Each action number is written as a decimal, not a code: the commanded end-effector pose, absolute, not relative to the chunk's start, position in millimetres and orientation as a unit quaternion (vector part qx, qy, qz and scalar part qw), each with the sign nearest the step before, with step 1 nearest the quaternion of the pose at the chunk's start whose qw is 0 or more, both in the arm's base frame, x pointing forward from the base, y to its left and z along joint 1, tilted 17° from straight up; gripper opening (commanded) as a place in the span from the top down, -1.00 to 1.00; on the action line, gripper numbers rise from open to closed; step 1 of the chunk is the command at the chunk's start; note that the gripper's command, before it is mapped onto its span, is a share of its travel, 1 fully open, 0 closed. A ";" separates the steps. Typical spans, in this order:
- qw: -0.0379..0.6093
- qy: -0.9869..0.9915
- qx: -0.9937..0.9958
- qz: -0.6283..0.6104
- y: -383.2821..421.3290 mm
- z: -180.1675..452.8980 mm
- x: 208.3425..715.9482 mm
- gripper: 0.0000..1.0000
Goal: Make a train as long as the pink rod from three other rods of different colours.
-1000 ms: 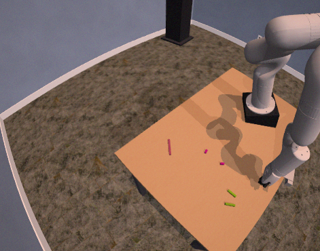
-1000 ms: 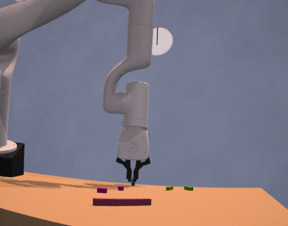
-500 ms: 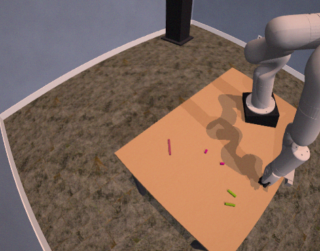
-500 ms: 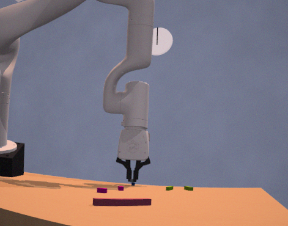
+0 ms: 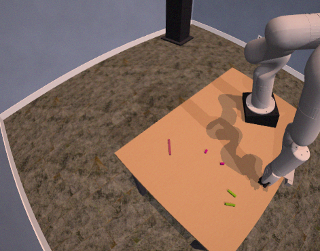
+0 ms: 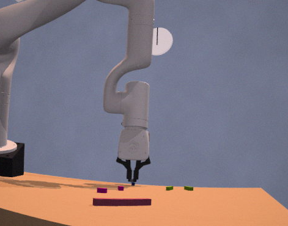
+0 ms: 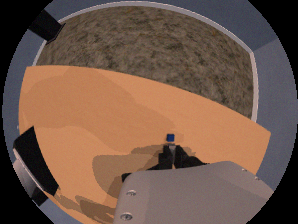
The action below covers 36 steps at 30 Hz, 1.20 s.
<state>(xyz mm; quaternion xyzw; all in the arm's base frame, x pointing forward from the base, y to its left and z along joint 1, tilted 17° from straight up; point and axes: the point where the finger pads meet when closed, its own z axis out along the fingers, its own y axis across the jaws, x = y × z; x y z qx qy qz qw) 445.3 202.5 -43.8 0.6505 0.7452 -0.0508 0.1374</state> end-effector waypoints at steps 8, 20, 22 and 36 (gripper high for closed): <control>0.138 0.745 0.651 -0.050 203.0 -43.2 445.9 0.92; 0.138 0.745 0.651 -0.050 202.7 -44.4 446.1 0.92; 0.138 0.745 0.651 -0.050 202.4 -45.6 446.3 0.92; 0.138 0.745 0.651 -0.050 200.1 -54.4 447.6 0.92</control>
